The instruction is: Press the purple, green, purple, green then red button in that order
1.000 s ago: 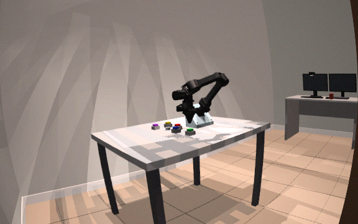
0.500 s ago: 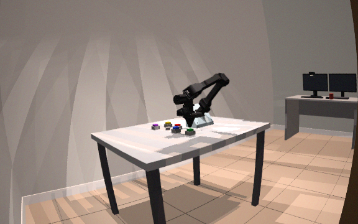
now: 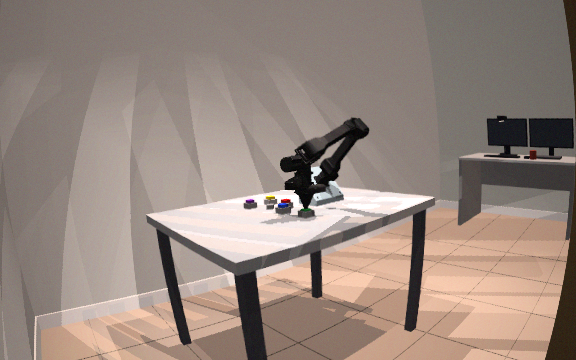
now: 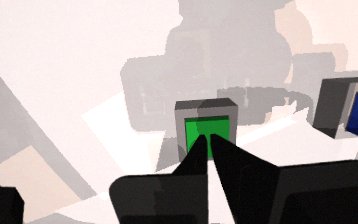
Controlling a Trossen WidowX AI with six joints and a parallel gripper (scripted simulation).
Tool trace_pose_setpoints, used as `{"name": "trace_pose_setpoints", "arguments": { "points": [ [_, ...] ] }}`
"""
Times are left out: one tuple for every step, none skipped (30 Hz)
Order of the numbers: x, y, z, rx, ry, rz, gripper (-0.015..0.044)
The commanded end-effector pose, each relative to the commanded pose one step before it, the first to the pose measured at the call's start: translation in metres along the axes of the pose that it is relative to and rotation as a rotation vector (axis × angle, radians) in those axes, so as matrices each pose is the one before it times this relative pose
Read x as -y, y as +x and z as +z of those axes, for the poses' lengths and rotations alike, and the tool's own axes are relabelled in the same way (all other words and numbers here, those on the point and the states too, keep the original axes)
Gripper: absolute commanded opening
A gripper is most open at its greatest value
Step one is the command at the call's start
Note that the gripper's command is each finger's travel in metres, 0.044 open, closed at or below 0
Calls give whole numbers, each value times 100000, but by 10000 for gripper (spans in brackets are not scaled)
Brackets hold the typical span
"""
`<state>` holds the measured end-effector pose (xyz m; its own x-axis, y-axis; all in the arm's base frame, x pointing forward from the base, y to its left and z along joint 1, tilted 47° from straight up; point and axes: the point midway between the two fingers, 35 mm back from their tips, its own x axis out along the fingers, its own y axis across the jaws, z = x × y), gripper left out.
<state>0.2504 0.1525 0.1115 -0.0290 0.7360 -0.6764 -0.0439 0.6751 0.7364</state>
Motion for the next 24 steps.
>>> {"name": "trace_pose_setpoints", "arguments": {
  "points": [
    [31,78,-55,-161,475,11,20],
    [0,0,0,0,0,0,20],
    [0,0,0,0,0,0,20],
    [0,0,0,0,0,0,20],
    [0,0,0,0,0,0,20],
    [0,0,0,0,0,0,20],
    [0,0,0,0,0,0,20],
    [0,0,0,0,0,0,20],
    [0,0,0,0,0,0,20],
    [0,0,0,0,0,0,20],
    [0,0,0,0,0,0,20],
    [-8,-293,54,125,-436,-53,20],
    [30,-774,26,-40,115,-111,20],
    [20,-1171,-9,-63,183,-59,20],
    [-5,-786,-38,-41,127,32,20],
    [-5,-263,-18,-13,43,23,20],
    [0,0,0,0,0,0,20],
    [0,0,0,0,0,0,20],
    [16,-249,31,6,5,-78,20],
    [42,-750,77,10,16,-200,20],
    [51,-1262,74,-10,29,-220,20],
    [24,-1552,3,-41,36,-72,20],
    [-15,-1283,-68,-45,26,103,20],
    [-26,-772,-70,-27,12,133,20]
  ]
}}
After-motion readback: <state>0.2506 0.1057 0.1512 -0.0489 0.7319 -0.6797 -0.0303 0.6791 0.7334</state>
